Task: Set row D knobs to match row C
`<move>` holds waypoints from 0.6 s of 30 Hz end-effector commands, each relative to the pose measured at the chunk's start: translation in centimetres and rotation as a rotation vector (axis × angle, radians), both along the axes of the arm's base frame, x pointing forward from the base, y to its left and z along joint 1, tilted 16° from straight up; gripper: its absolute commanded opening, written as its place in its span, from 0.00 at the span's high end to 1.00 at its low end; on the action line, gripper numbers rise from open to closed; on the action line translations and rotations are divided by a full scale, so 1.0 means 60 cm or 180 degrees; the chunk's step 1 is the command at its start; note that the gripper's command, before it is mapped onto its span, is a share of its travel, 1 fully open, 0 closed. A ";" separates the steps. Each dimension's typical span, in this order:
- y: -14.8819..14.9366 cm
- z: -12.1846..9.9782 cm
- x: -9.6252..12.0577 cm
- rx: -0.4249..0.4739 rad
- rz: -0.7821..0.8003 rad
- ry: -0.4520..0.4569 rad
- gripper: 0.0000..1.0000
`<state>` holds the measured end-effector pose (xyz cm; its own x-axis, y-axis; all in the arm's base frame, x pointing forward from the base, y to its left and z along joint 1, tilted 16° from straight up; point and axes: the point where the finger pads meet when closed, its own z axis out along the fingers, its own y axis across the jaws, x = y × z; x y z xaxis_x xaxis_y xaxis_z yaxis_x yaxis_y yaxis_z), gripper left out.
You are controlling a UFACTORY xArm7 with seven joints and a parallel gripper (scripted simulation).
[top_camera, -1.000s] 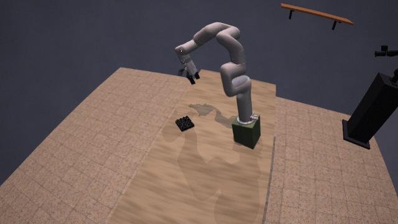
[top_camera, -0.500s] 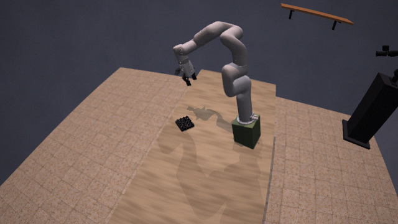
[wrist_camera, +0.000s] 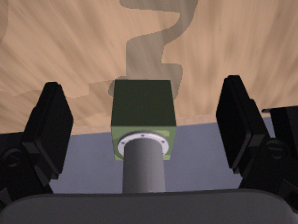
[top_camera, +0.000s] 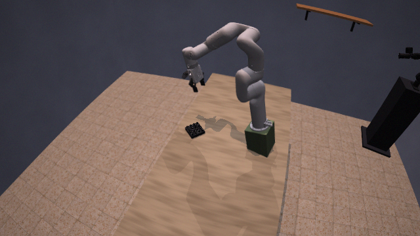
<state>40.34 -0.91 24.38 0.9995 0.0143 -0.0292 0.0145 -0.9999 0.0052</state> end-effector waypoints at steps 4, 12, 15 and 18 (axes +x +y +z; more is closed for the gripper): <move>0.015 0.005 0.001 -0.0009 -0.0091 -0.0122 0.00; 0.016 -0.021 0.018 -0.0092 -0.0239 -0.0183 0.00; 0.018 -0.047 0.033 -0.0165 -0.0380 -0.0252 0.00; 0.018 -0.047 0.033 -0.0165 -0.0380 -0.0252 0.00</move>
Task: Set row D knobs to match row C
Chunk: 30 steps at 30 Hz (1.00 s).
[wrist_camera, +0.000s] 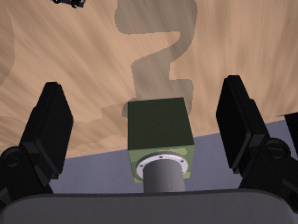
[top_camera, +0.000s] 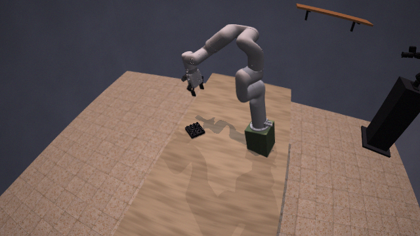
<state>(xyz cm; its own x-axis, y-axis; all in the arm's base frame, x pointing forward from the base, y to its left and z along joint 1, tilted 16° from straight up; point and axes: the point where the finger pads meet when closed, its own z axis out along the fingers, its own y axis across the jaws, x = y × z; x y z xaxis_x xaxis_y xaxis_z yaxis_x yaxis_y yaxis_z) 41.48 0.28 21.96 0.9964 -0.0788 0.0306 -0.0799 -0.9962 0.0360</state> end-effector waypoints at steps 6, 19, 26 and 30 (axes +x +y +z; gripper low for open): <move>-0.002 -0.007 0.014 -0.0062 -0.0084 -0.0063 0.00; 0.008 -0.056 0.040 -0.0162 -0.0323 -0.0205 0.00; 0.008 -0.056 0.040 -0.0162 -0.0323 -0.0205 0.00; 0.024 -0.102 0.058 -0.0209 -0.0516 -0.0346 0.00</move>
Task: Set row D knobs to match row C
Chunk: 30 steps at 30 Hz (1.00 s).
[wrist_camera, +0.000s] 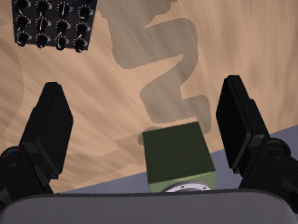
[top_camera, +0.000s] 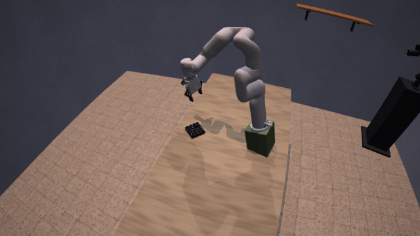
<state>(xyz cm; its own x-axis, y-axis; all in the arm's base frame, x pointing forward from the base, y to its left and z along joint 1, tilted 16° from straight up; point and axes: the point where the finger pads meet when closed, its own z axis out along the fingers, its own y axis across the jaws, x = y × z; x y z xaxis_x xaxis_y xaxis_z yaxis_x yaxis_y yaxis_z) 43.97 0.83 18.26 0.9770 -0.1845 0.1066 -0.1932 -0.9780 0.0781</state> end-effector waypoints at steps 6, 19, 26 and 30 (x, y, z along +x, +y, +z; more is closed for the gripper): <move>0.015 -0.040 0.017 -0.0044 -0.0162 -0.0126 0.00; 0.035 -0.081 0.029 -0.0045 -0.0315 -0.0259 0.00; 0.035 -0.081 0.029 -0.0045 -0.0315 -0.0259 0.00; 0.035 -0.081 0.029 -0.0045 -0.0315 -0.0259 0.00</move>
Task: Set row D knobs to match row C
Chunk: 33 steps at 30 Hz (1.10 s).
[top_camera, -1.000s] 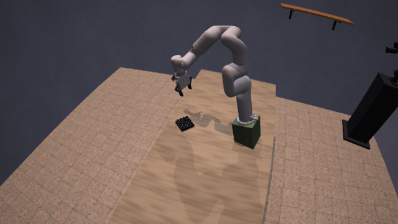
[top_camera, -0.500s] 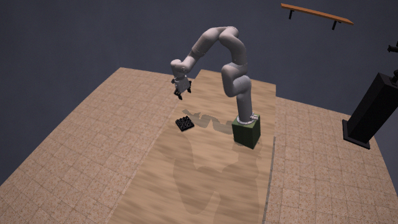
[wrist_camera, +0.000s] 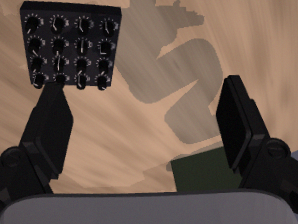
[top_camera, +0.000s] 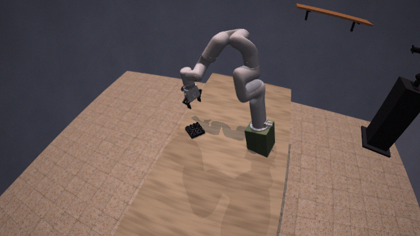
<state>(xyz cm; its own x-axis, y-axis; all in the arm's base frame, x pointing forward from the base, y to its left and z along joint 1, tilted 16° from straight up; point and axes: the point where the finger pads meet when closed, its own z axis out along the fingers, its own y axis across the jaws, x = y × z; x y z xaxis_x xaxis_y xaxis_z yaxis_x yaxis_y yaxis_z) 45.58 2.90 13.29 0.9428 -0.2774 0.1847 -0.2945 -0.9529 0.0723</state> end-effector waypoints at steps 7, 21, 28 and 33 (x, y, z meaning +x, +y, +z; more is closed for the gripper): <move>0.023 -0.035 0.008 0.0032 -0.0121 -0.0127 0.00; 0.045 -0.067 0.009 0.0091 -0.0218 -0.0221 0.00; 0.045 -0.067 0.009 0.0091 -0.0218 -0.0221 0.00; 0.045 -0.067 0.009 0.0091 -0.0218 -0.0221 0.00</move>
